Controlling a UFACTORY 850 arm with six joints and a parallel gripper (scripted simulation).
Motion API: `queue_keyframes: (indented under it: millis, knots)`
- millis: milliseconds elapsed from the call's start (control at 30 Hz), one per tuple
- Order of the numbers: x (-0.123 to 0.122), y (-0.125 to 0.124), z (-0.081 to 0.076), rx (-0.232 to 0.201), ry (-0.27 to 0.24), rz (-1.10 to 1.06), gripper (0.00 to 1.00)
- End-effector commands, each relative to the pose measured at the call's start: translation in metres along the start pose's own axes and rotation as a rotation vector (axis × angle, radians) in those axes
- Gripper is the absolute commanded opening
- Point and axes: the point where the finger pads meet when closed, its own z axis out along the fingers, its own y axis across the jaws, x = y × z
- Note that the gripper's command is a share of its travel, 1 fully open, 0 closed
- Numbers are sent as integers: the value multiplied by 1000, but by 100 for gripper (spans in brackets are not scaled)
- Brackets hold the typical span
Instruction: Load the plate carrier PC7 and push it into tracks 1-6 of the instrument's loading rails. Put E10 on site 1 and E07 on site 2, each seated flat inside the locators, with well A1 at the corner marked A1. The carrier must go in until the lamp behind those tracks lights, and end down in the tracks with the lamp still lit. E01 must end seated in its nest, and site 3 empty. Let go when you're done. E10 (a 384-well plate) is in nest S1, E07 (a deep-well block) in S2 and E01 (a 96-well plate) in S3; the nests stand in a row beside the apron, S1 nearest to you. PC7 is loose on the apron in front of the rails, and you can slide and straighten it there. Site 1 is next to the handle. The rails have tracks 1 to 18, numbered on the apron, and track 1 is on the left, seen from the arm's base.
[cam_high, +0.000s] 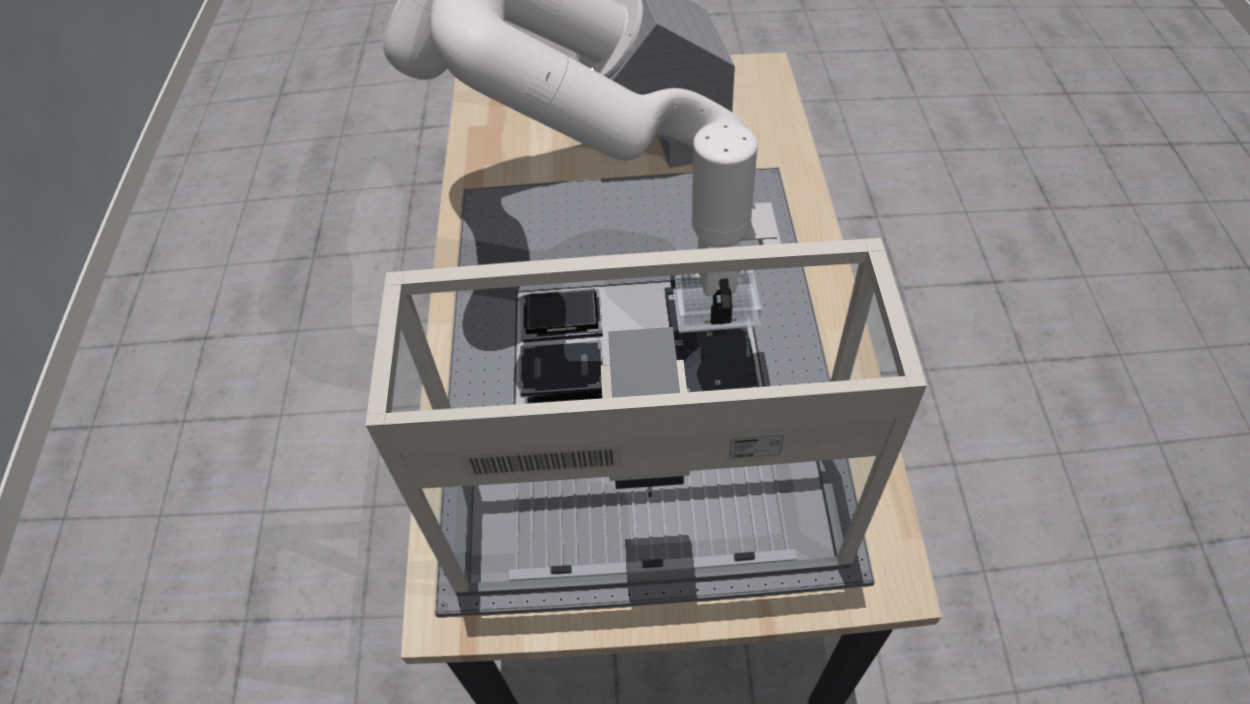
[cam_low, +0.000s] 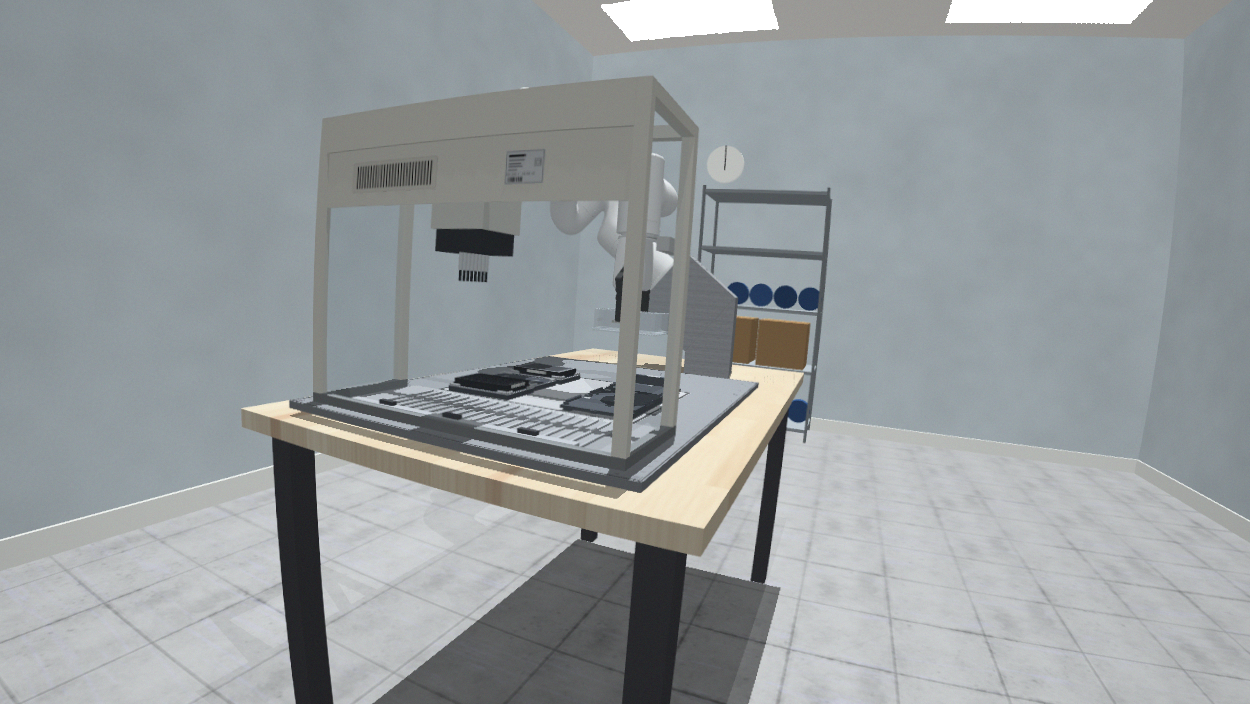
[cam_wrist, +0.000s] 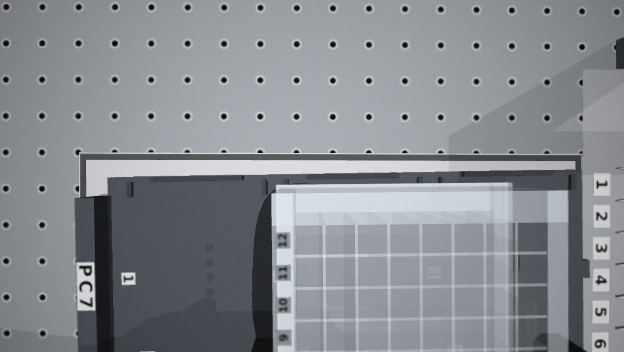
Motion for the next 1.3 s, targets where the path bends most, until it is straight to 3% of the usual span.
queue_keyframes:
  millis: [0, 367, 1267]
  knots:
    - [0, 1, -1, 2, 0, -6, 0]
    - [0, 1, -1, 2, 0, -5, 0]
    - [0, 1, 41, 2, 0, -6, 0]
